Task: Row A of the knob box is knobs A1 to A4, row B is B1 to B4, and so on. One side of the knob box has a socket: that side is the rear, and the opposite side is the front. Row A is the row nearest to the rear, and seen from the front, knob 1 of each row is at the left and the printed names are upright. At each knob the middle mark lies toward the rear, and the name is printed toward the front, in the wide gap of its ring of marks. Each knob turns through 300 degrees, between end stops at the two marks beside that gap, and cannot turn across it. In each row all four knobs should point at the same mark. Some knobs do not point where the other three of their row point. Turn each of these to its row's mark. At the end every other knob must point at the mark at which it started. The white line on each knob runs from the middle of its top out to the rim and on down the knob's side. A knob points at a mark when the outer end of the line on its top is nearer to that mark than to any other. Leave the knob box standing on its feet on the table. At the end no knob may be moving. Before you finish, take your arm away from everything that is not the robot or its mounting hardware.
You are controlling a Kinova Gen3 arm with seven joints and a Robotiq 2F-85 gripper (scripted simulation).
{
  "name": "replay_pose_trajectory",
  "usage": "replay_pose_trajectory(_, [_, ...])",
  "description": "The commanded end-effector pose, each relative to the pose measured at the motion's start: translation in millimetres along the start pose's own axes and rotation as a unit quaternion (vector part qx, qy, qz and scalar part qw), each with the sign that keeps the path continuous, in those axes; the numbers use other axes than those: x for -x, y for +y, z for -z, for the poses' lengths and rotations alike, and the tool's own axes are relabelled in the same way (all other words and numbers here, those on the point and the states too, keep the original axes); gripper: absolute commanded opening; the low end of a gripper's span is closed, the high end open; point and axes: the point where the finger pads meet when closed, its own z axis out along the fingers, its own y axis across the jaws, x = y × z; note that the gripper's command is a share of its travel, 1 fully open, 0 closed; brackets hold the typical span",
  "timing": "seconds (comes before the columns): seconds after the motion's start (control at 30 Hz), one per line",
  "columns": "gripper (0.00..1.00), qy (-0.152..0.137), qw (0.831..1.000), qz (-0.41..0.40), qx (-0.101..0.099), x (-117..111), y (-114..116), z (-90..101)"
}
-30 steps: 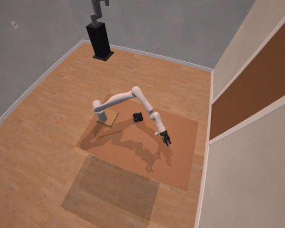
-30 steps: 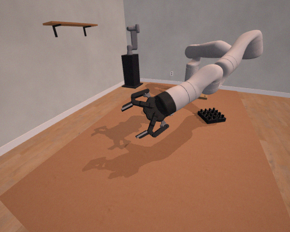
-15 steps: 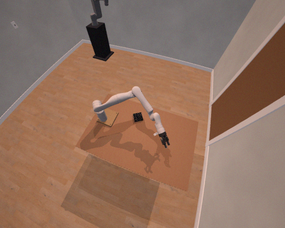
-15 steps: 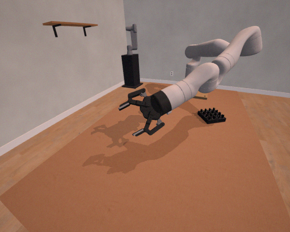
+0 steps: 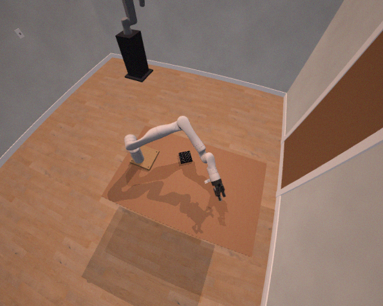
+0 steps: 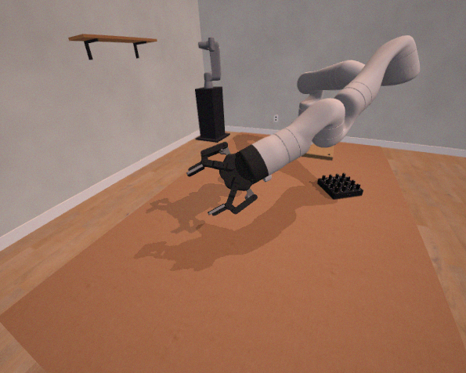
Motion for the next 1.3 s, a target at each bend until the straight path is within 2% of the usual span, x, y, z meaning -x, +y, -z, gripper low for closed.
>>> replay_pose_trajectory(0.0, [1.0,0.0,1.0,-0.004,-0.001,2.2,-5.0,-0.6])
replay_pose_trajectory(0.07, [1.0,0.0,1.0,-0.004,-0.001,2.2,-5.0,-0.6])
replay_pose_trajectory(0.13, [1.0,0.02,1.0,-0.011,0.0,-11.4,-11.0,-4.2])
replay_pose_trajectory(0.37, [1.0,0.02,1.0,-0.011,0.0,-11.4,-11.0,-4.2])
replay_pose_trajectory(0.43, [1.0,0.04,0.999,-0.018,0.002,-25.1,-16.5,-7.2])
replay_pose_trajectory(0.67, [1.0,0.04,0.999,-0.018,0.002,-25.1,-16.5,-7.2])
replay_pose_trajectory(0.73, [1.0,0.06,0.998,-0.025,0.005,-38.7,-21.5,-9.3])
replay_pose_trajectory(0.97, [1.0,0.06,0.998,-0.025,0.005,-38.7,-21.5,-9.3])
replay_pose_trajectory(1.03, [1.0,0.08,0.996,-0.031,0.008,-52.4,-25.8,-10.7])
replay_pose_trajectory(1.27, [1.0,0.08,0.996,-0.031,0.008,-52.4,-25.8,-10.7])
